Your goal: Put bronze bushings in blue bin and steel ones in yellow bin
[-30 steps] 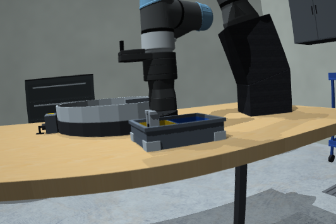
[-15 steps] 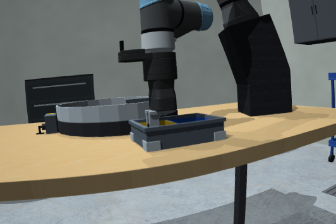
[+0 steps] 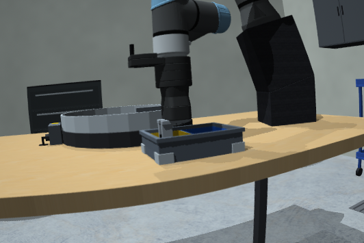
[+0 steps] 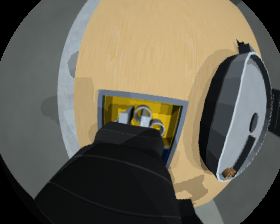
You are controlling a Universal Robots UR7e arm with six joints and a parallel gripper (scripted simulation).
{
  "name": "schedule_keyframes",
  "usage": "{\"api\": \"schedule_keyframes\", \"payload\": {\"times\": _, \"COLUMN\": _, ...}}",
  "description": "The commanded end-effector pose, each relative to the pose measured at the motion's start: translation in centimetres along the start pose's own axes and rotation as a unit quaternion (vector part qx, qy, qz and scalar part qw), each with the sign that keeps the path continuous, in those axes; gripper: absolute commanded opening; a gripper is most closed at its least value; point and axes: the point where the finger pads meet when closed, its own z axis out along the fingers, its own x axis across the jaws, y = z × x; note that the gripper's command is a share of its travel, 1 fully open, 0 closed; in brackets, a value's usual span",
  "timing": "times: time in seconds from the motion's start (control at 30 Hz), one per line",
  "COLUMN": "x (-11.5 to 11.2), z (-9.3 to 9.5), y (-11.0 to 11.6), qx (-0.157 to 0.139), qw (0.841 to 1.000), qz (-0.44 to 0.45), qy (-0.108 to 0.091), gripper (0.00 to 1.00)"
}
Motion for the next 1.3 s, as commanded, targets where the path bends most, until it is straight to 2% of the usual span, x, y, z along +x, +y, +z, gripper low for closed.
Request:
{"api": "schedule_keyframes", "payload": {"times": 0.0, "x": -0.02, "z": -0.05, "y": -0.05, "qx": 0.001, "qw": 1.0, "qz": 0.0, "qy": 0.0, "gripper": 0.42}}
{"api": "schedule_keyframes", "payload": {"times": 1.27, "x": -0.04, "z": -0.83, "y": -0.05, "qx": 0.001, "qw": 1.0, "qz": 0.0, "qy": 0.0, "gripper": 0.42}}
